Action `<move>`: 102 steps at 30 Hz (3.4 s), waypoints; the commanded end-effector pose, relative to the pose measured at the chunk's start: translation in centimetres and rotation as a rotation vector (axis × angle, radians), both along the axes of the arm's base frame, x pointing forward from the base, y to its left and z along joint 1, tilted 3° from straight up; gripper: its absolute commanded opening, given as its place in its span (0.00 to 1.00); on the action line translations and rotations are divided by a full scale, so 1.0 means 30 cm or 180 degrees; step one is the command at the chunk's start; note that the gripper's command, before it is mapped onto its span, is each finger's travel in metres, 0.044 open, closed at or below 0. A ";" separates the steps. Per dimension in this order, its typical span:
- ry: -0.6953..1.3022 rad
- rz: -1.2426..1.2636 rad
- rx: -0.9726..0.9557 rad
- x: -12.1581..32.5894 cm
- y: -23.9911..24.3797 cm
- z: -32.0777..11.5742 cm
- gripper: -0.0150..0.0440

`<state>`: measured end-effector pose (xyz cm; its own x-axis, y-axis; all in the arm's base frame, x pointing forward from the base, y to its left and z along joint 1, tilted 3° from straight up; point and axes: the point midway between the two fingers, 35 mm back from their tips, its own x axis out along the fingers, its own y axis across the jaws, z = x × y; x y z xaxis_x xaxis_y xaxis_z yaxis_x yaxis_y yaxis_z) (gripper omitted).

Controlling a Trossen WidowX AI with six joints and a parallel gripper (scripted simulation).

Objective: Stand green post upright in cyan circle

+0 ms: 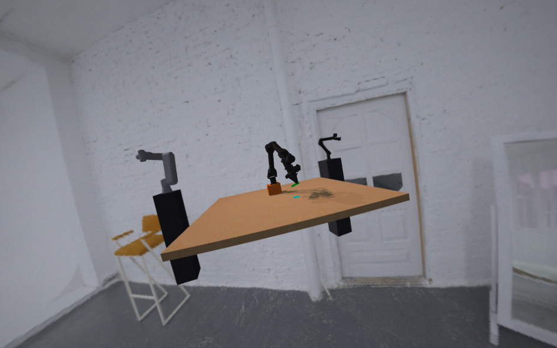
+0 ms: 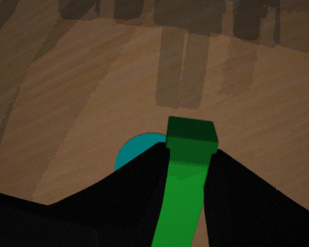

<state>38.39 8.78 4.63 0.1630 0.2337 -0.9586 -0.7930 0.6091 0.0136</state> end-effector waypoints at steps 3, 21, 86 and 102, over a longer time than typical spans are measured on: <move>-0.0053 -0.0057 0.0127 0.008 -0.001 -0.011 0.29; -0.0261 -0.0167 0.0492 0.040 -0.003 -0.037 0.29; -0.1045 -0.0292 0.1694 0.076 -0.044 -0.049 0.29; -0.1239 -0.0254 0.1955 0.062 -0.059 -0.036 0.29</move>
<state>40.43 7.11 3.38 0.4991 0.6747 -0.5437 -0.7628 0.6398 0.0938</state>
